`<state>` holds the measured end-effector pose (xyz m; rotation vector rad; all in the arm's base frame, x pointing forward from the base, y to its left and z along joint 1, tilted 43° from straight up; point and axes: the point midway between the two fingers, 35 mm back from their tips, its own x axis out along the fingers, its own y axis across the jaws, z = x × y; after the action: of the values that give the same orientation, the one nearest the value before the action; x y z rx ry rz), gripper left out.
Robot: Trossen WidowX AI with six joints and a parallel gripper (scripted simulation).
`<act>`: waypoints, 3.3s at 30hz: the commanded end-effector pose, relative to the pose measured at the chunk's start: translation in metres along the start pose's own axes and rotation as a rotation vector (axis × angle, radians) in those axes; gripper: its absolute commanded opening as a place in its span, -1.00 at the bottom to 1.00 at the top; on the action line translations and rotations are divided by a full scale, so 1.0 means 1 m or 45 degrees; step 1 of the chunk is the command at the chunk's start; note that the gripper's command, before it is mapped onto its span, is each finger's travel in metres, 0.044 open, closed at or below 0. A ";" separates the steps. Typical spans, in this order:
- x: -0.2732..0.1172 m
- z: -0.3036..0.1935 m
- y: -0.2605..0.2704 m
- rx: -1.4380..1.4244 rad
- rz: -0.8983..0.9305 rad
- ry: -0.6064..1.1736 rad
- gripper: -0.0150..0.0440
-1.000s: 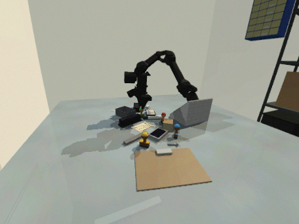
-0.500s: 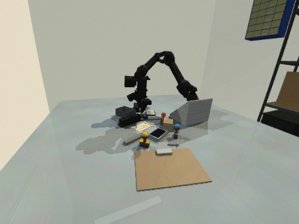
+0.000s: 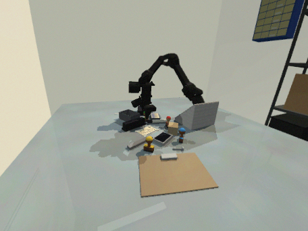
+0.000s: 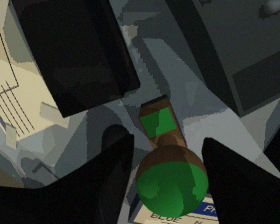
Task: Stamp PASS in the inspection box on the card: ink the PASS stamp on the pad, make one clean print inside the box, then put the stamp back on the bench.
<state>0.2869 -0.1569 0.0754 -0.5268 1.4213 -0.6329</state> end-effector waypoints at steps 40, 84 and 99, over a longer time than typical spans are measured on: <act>-0.014 0.001 0.001 0.002 -0.001 -0.001 -0.49; -0.035 0.002 0.002 0.001 -0.005 -0.003 -0.49; -0.043 0.002 0.002 0.001 -0.007 -0.004 -0.49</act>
<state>0.2873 -0.1266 0.1034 -0.5309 1.4194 -0.6316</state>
